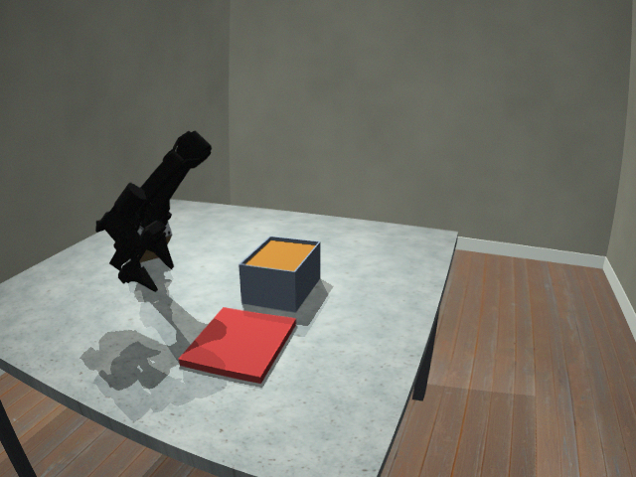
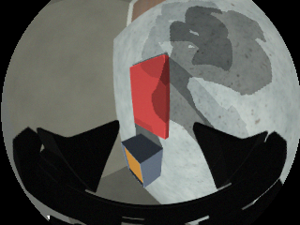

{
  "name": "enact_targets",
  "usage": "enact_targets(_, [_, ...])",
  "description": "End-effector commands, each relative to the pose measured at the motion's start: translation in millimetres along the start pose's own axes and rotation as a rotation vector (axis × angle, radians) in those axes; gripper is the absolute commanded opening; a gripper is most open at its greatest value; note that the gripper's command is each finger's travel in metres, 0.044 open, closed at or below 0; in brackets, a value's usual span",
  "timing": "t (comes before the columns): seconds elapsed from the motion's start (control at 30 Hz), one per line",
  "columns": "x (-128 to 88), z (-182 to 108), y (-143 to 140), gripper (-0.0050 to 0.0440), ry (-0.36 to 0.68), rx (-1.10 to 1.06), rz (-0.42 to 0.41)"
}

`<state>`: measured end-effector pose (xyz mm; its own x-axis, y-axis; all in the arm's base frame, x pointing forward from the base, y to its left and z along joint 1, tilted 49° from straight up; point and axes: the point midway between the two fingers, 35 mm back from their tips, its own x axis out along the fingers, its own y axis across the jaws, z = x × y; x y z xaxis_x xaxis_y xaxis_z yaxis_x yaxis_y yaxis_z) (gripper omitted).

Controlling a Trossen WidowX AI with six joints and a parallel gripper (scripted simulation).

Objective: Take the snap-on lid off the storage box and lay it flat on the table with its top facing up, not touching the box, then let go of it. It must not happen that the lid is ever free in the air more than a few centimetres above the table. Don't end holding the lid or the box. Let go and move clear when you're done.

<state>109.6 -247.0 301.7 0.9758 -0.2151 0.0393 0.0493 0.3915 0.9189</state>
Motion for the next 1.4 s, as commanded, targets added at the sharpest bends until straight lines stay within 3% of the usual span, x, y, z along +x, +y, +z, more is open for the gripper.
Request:
enact_targets(0.0, [-0.5,-1.3,0.7,0.0440,0.006,-0.016,0.004])
enact_targets(1.33, [-0.4,-1.3,3.1,0.0440,0.007,-0.052,0.006])
enact_targets(1.37, [-0.4,-1.3,3.1,0.0416,0.007,-0.052,0.006])
